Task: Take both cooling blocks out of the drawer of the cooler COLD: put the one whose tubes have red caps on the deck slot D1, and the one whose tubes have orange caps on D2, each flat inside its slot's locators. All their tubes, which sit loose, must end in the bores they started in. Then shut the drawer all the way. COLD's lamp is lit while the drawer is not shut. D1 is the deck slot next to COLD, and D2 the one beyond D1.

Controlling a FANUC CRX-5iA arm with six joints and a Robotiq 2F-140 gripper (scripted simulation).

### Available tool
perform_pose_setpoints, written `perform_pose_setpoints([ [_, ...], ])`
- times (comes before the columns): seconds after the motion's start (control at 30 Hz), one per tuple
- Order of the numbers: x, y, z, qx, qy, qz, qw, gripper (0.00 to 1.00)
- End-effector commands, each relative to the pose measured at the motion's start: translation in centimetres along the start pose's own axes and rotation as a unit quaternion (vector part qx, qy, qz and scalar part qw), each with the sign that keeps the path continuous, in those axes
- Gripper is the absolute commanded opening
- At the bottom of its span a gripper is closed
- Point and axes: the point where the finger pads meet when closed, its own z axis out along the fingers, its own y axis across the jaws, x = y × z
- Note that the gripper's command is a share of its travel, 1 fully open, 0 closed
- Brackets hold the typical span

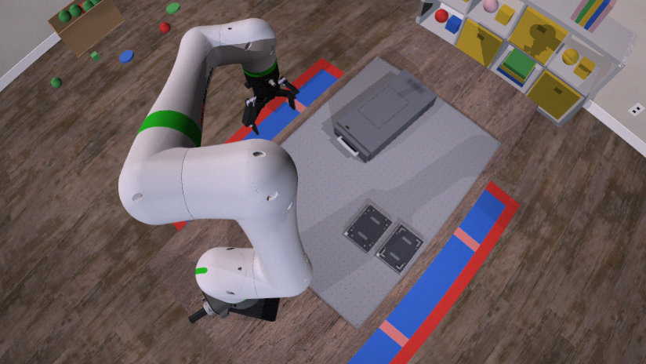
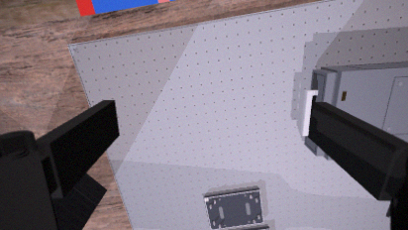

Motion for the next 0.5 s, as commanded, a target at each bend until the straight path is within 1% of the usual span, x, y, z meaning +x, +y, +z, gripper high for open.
perform_pose_setpoints([
  [0.0, 0.0, 0.0, -0.1, -0.001, 0.001, 0.000, 1.000, 1.00],
  [0.03, 0.0, 0.0, -0.1, -0.001, 0.001, 0.000, 1.000, 1.00],
  [0.07, -0.3, 0.2, 0.1, -0.001, 0.000, 0.013, 1.000, 0.35],
  [0.2, -1.7, 0.8, 0.6, -0.001, 0.000, 0.067, 0.998, 0.35],
  [0.27, -2.4, 1.1, 0.9, -0.001, 0.000, 0.070, 0.998, 0.35],
  [0.47, -4.5, 1.8, 1.8, -0.001, 0.000, 0.139, 0.990, 0.35],
])
